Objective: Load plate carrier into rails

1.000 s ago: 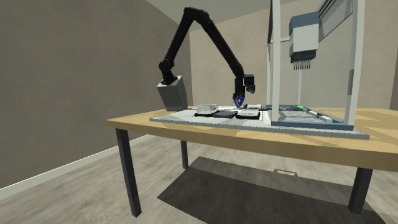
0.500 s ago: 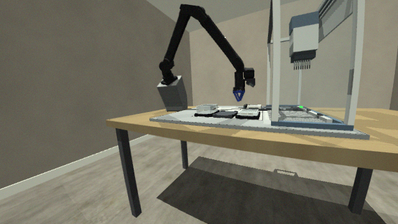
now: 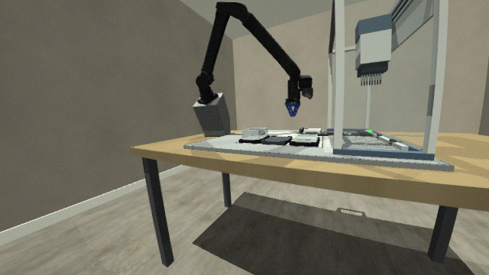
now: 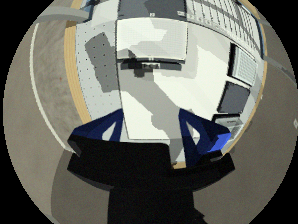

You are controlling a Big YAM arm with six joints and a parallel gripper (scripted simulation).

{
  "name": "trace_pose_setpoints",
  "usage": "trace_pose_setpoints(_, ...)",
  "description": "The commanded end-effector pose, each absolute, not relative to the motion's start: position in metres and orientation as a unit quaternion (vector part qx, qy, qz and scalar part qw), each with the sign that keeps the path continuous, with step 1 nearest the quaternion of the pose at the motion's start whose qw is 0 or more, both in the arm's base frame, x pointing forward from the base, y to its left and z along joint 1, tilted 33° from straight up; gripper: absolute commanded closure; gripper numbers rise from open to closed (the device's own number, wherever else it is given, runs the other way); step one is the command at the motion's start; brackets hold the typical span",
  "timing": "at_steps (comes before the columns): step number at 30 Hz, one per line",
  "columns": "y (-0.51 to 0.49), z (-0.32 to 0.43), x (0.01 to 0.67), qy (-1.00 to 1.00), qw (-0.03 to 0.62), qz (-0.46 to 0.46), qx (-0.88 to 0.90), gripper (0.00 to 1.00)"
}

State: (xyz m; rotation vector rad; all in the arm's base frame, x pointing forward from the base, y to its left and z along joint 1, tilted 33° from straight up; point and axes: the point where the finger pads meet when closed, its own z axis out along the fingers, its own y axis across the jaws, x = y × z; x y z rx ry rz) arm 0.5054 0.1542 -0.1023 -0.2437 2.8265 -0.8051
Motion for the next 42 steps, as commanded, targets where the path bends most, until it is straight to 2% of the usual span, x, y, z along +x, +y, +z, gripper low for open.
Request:
trace_pose_setpoints(1,0.183,-0.069,0.510,0.955,0.123,-0.260,-0.079,0.20)
trace_pose_setpoints(4,0.191,-0.058,0.515,0.955,0.131,-0.256,-0.076,0.20)
trace_pose_setpoints(5,0.196,-0.051,0.516,0.952,0.126,-0.258,-0.102,0.00)
trace_pose_setpoints(7,0.196,-0.051,0.516,0.952,0.126,-0.258,-0.102,0.00)
trace_pose_setpoints(8,0.184,-0.066,0.512,0.951,0.101,-0.269,-0.112,0.00)
trace_pose_setpoints(10,0.207,-0.033,0.511,0.947,0.113,-0.263,-0.149,0.00)
trace_pose_setpoints(16,0.227,0.002,0.503,0.947,0.114,-0.261,-0.148,0.00)
trace_pose_setpoints(20,0.210,-0.007,0.507,0.949,0.099,-0.268,-0.135,0.00)
trace_pose_setpoints(22,0.222,-0.001,0.489,0.941,0.127,-0.264,-0.166,0.00)
trace_pose_setpoints(24,0.222,-0.001,0.489,0.941,0.127,-0.264,-0.166,0.00)
trace_pose_setpoints(39,0.252,0.049,0.473,0.898,0.312,-0.226,-0.214,0.00)
trace_pose_setpoints(42,0.241,0.052,0.478,0.896,0.321,-0.227,-0.204,0.00)
